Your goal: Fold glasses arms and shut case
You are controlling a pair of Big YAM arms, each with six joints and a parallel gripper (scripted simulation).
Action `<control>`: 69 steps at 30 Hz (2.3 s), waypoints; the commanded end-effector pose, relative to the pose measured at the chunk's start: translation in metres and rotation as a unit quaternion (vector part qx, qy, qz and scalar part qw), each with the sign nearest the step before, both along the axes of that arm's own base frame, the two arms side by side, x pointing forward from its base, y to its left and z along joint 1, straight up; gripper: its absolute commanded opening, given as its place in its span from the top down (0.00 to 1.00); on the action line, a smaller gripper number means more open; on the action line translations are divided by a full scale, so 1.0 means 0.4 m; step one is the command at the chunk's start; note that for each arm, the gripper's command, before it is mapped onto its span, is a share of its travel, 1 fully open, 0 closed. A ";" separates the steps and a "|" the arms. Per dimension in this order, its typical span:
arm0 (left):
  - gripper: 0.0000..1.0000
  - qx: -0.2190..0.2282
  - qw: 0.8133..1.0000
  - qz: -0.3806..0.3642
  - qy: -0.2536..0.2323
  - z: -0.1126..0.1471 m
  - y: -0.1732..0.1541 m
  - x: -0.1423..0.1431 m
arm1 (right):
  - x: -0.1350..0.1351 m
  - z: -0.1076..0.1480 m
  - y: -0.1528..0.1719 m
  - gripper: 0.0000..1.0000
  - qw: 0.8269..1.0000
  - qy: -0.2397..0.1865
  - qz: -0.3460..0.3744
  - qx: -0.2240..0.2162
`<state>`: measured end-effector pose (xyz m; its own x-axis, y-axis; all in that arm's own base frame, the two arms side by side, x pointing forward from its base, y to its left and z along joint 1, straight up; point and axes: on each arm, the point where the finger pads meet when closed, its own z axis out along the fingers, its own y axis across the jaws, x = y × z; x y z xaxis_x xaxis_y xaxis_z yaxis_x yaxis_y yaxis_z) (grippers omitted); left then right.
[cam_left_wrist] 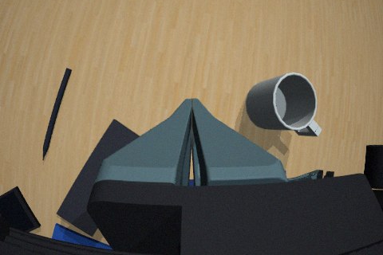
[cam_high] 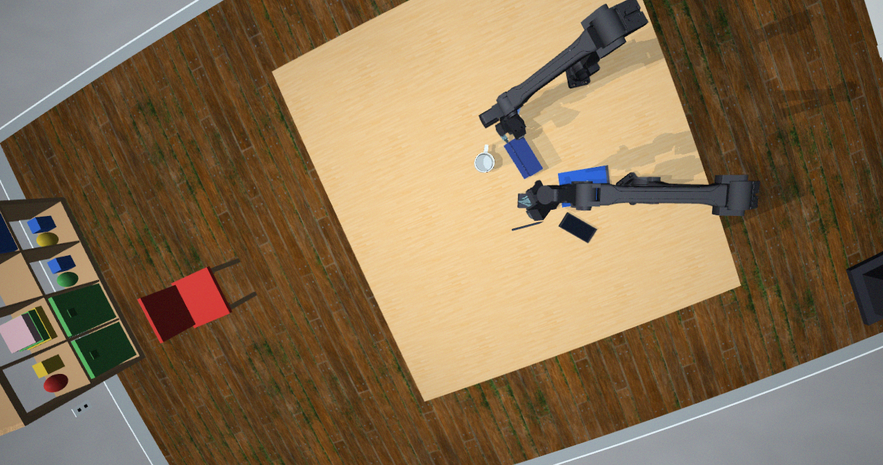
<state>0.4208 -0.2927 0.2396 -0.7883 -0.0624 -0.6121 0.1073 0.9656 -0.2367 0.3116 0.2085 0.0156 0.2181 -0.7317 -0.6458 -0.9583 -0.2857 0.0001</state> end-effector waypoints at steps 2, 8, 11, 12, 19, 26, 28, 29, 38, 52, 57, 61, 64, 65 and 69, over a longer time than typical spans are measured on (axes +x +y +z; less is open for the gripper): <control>1.00 -0.009 0.998 -0.014 -0.063 0.082 0.067 0.068 | 0.002 -0.013 -0.017 0.43 1.000 0.016 -0.017 -0.010; 1.00 -0.026 0.992 -0.003 -0.126 0.203 0.120 0.142 | 0.002 -0.013 -0.017 0.43 1.000 0.016 -0.017 -0.010; 1.00 -0.030 0.985 0.008 -0.169 0.277 0.180 0.181 | 0.002 -0.013 -0.017 0.43 1.000 0.016 -0.017 -0.010; 1.00 -0.028 0.984 0.009 -0.178 0.285 0.200 0.189 | 0.002 -0.013 -0.017 0.43 1.000 0.016 -0.017 -0.010; 1.00 -0.007 0.970 0.027 -0.240 0.331 0.343 0.233 | 0.002 -0.013 -0.017 0.43 1.000 0.016 -0.017 -0.010; 1.00 0.010 0.952 0.046 -0.302 0.433 0.447 0.257 | 0.002 -0.013 -0.017 0.43 1.000 0.016 -0.017 -0.010; 1.00 0.018 0.944 0.052 -0.326 0.472 0.488 0.262 | 0.002 -0.013 -0.017 0.43 1.000 0.016 -0.017 -0.010; 1.00 0.026 0.943 0.054 -0.329 0.457 0.510 0.258 | 0.002 -0.013 -0.017 0.43 1.000 0.016 -0.017 -0.010; 1.00 0.069 0.907 0.076 -0.408 0.589 0.652 0.252 | 0.002 -0.013 -0.017 0.43 1.000 0.016 -0.017 -0.010; 1.00 0.074 0.867 0.110 -0.480 0.782 0.739 0.239 | 0.002 -0.013 -0.017 0.43 1.000 0.016 -0.017 -0.010; 1.00 0.076 0.876 0.102 -0.465 0.754 0.721 0.248 | 0.002 -0.013 -0.017 0.43 1.000 0.016 -0.017 -0.010; 1.00 0.079 0.875 0.101 -0.467 0.755 0.720 0.250 | 0.002 -0.013 -0.017 0.43 1.000 0.016 -0.017 -0.010; 1.00 0.081 0.876 0.099 -0.464 0.751 0.720 0.251 | 0.002 -0.012 -0.017 0.00 1.000 0.016 -0.017 -0.010; 1.00 0.082 0.875 0.099 -0.466 0.754 0.720 0.250 | 0.011 0.000 -0.009 0.00 1.000 0.008 -0.015 -0.006; 1.00 0.086 0.876 0.097 -0.464 0.750 0.718 0.251 | 0.027 0.026 0.002 0.00 1.000 -0.010 -0.009 0.004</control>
<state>0.5189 0.0001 0.4931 0.0023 -0.0020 -1.0000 -0.0003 1.0000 -0.0020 0.3108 0.2074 0.0138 0.2109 -0.7369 -0.6423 -0.9595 -0.2815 0.0079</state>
